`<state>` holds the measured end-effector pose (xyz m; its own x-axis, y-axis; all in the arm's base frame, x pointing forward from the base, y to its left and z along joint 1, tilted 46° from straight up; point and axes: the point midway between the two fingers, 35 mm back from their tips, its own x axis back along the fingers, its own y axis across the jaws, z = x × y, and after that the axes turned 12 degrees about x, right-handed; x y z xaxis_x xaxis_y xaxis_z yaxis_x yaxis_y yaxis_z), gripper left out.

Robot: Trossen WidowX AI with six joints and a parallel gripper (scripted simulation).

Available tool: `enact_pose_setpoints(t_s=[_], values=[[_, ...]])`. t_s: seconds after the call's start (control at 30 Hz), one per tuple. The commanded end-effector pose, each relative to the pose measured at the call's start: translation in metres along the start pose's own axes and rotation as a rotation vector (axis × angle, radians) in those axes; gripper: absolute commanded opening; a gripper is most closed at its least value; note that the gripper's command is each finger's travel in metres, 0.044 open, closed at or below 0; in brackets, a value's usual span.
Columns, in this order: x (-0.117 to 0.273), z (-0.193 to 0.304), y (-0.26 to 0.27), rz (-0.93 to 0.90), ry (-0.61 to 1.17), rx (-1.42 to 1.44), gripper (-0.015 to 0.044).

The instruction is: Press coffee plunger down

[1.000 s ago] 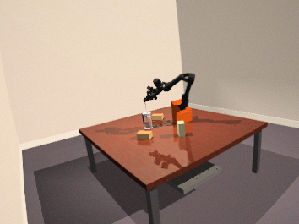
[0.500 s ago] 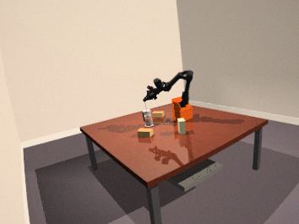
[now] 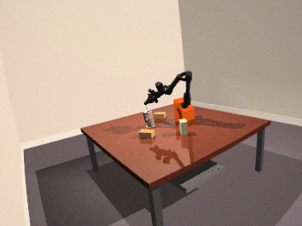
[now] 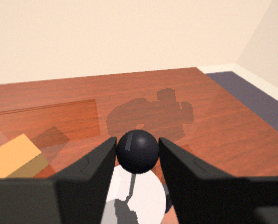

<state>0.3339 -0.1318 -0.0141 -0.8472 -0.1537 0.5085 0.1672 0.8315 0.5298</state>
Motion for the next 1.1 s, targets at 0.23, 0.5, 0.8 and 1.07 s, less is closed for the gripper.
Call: enact_pose_setpoints(t_s=[0.23, 0.5, 0.8, 1.07], values=[[-0.014, 0.035, 0.009, -0.014, 0.061, -0.033, 0.0129], [-0.024, 0.038, 0.009, -0.016, 0.059, -0.034, 0.0129], [-0.027, 0.036, 0.007, -0.017, 0.059, -0.033, 0.0129], [-0.029, 0.035, 0.006, -0.017, 0.058, -0.033, 0.0129]])
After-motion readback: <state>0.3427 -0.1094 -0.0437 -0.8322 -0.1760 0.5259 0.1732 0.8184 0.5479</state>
